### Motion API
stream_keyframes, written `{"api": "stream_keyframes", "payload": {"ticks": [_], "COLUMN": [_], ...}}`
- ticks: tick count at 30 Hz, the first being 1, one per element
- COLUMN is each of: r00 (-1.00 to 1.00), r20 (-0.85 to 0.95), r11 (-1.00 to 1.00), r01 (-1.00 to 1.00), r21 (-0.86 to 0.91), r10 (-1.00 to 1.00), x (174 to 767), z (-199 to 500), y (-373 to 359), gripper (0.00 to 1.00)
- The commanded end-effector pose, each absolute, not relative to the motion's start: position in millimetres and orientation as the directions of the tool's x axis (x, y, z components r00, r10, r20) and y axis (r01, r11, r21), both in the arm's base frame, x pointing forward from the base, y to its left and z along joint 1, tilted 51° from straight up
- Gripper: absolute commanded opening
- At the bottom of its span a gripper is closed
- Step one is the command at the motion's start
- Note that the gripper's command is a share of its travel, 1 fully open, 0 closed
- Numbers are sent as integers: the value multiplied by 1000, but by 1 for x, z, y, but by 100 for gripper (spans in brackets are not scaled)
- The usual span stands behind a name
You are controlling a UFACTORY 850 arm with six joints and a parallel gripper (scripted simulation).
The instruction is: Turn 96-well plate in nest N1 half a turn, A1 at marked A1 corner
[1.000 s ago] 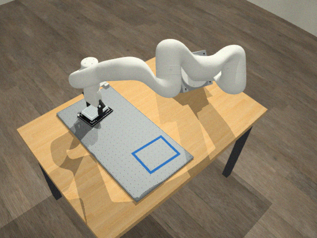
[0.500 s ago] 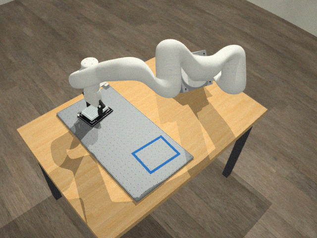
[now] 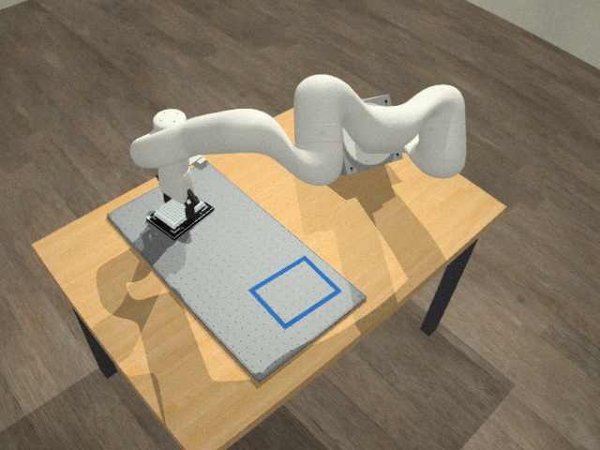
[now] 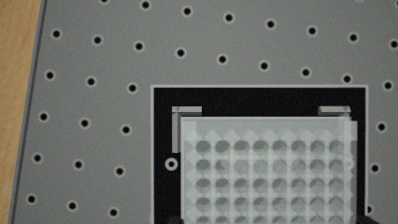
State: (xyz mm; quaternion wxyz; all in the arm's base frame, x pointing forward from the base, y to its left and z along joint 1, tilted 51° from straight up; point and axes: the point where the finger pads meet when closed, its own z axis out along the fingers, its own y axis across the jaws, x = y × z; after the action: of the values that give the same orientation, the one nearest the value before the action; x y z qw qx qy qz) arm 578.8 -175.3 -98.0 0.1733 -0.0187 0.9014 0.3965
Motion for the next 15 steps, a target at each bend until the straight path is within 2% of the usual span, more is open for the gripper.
{"api": "stream_keyframes", "payload": {"ticks": [1,15], "r00": [-939,-939], "r20": [-328,-328], "r11": [686,686], "r01": [-171,-171], "r21": [707,707], "r10": [104,104], "x": [579,580], "z": [-98,-99], "y": [-176,-174], "gripper": [0,0]}}
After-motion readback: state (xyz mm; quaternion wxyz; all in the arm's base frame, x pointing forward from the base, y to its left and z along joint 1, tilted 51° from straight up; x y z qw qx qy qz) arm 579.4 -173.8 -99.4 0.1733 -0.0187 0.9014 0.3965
